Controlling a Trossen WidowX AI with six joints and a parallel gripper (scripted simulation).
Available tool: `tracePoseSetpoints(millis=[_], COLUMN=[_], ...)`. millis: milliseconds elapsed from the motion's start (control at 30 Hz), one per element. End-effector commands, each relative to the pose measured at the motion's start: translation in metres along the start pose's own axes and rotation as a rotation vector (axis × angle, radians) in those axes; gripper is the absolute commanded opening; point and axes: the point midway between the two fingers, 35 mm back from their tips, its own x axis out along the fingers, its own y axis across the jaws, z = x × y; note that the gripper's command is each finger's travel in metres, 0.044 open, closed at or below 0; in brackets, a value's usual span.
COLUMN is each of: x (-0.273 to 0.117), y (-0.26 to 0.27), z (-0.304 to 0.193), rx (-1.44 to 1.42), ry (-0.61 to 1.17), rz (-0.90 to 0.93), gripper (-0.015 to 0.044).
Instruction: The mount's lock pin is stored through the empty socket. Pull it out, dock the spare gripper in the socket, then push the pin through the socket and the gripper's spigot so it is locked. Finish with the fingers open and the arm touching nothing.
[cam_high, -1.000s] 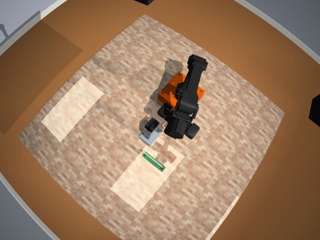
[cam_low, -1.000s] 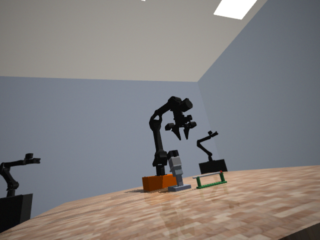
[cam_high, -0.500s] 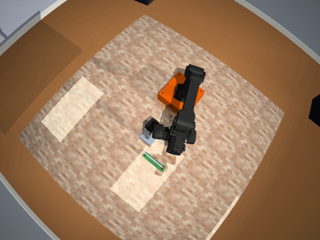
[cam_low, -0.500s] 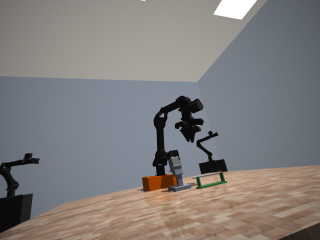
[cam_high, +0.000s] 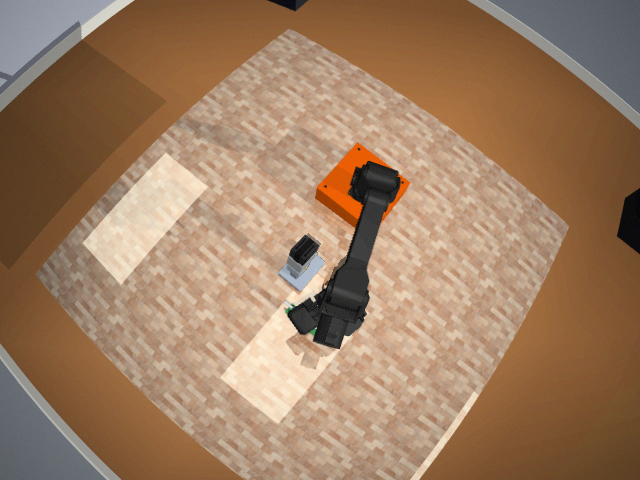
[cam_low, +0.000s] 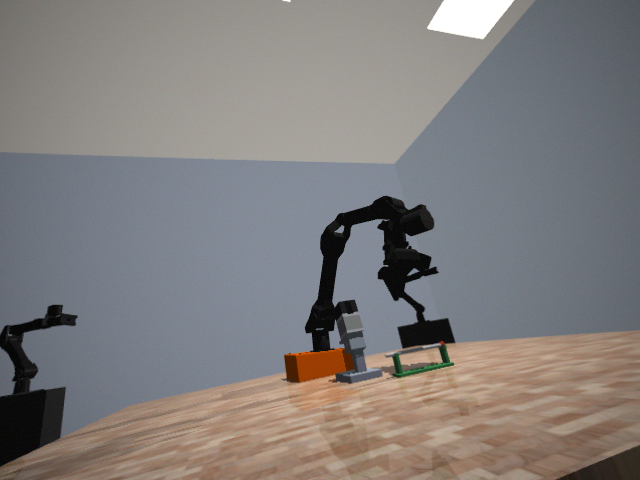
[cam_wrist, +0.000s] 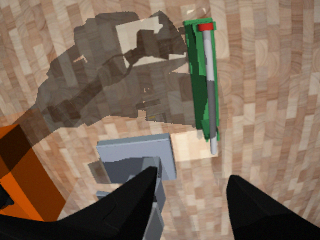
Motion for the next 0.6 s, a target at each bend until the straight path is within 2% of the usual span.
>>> tracePoseSetpoints(millis=[0, 333, 567], x=[0.022, 0.026, 0.065], y=[-0.022, -0.025, -0.025], z=[0.006, 0.007, 0.017], rx=[-0.238, -0.237, -0.237], ry=[0.044, 0.044, 0.043], rz=[-0.008, -0.008, -0.008], gripper=[0.0180, 0.0180, 0.0180])
